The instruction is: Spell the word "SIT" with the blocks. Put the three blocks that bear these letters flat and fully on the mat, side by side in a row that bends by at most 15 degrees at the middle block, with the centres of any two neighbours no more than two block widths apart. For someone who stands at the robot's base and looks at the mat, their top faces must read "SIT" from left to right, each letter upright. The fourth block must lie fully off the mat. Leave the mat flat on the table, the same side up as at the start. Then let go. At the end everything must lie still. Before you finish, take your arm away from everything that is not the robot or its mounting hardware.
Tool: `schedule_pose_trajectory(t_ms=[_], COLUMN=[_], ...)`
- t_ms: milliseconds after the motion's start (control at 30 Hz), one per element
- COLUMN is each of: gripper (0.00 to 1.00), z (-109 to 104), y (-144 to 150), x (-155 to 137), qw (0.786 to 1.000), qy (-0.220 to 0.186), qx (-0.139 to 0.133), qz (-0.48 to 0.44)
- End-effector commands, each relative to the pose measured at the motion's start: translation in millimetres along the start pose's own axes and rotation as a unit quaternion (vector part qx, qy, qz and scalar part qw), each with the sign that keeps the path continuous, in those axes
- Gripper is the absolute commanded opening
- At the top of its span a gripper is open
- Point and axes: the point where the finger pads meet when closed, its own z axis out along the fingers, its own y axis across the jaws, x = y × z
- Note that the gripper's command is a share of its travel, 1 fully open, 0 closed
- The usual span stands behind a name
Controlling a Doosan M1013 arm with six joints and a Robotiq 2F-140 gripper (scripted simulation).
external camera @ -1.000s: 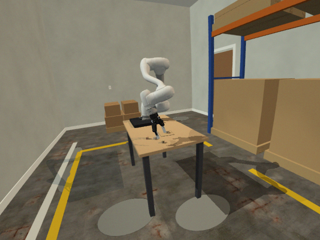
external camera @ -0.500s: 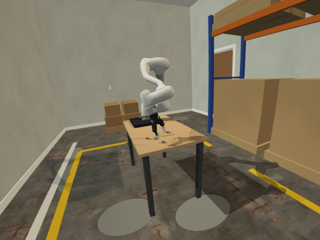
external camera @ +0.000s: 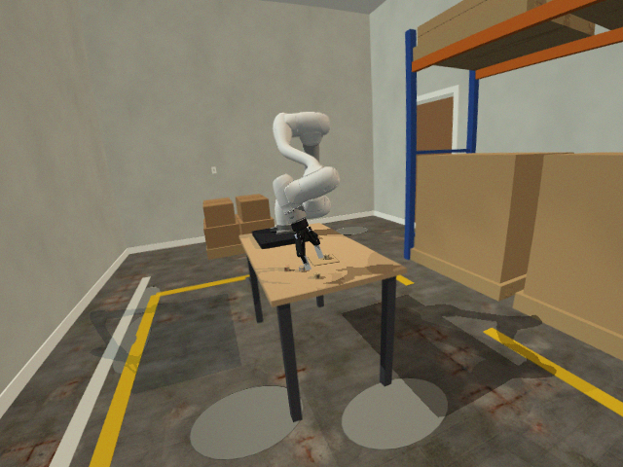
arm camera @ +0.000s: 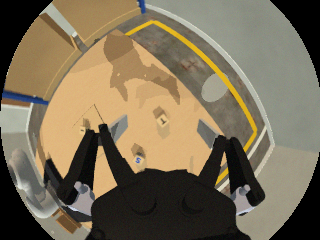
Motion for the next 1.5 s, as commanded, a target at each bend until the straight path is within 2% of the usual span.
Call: schedule_pose_trajectory(t_ms=[0, 67, 167, 300, 1467], gripper=[1.00, 1.00, 1.00, 1.00, 1.00], z=[0, -3, -23, -36, -36], y=[0, -4, -31, -56, -57], x=[0, -8, -60, -98, -99], qw=[1.000, 1.000, 1.000, 1.000, 1.000], qy=[0.000, 0.000, 0.000, 0.000, 0.000], qx=[0.000, 0.000, 0.000, 0.000, 0.000], qz=[0.000, 0.000, 0.000, 0.000, 0.000])
